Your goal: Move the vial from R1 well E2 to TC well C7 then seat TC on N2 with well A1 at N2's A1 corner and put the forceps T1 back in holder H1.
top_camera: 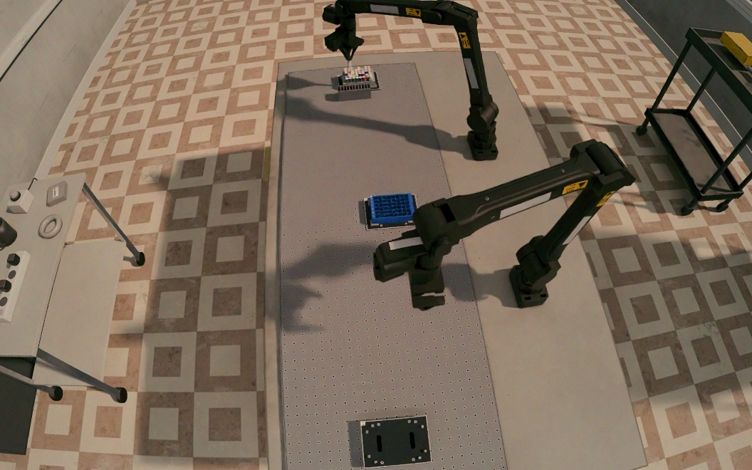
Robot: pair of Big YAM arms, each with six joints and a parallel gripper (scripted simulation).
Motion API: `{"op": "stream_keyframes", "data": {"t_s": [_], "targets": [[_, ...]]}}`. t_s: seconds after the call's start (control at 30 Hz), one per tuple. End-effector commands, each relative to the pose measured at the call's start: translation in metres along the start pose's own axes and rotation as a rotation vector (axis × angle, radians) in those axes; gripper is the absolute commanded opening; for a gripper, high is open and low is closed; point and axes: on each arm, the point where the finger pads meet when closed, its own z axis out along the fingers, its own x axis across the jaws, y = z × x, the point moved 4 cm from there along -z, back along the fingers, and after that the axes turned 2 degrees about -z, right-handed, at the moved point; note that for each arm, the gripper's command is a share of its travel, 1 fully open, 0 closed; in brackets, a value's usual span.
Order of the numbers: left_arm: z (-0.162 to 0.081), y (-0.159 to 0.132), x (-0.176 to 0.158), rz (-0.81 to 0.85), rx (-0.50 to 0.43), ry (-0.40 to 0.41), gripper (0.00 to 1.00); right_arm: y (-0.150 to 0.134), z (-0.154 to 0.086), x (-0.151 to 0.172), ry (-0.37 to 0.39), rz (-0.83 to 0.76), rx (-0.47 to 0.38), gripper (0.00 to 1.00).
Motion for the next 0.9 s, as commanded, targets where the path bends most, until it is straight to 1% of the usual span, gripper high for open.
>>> {"op": "stream_keyframes", "data": {"t_s": [0.0,0.23,0.27,0.4,0.53,0.8,0.83,0.87], "targets": [[-0.0139,0.0070,0.0025,-0.006,-0.034,0.009,1.00,-0.0041,0.0042,-0.0050,-0.010,-0.002,0.003,0.11],[-0.0139,0.0070,0.0025,-0.006,-0.034,0.009,1.00,-0.0041,0.0058,-0.0026,-0.005,-0.002,0.003,0.11],[-0.0139,0.0070,0.0025,-0.006,-0.034,0.009,1.00,-0.0041,0.0032,-0.0060,-0.017,-0.002,0.003,0.11],[-0.0139,0.0070,0.0025,-0.006,-0.034,0.009,1.00,-0.0042,0.0088,-0.0014,0.004,-0.002,0.003,0.11],[-0.0139,0.0070,0.0025,-0.006,-0.034,0.009,1.00,-0.0042,0.0085,-0.0057,-0.010,-0.002,0.003,0.11],[-0.0139,0.0070,0.0025,-0.006,-0.034,0.009,1.00,-0.0042,0.0100,-0.0024,-0.003,-0.002,0.003,0.11],[-0.0139,0.0070,0.0025,-0.006,-0.034,0.009,1.00,-0.0041,0.0066,-0.0060,-0.017,-0.002,0.003,0.11],[-0.0139,0.0070,0.0025,-0.006,-0.034,0.009,1.00,-0.0041,0.0074,-0.0057,-0.015,-0.002,0.003,0.11]]}}
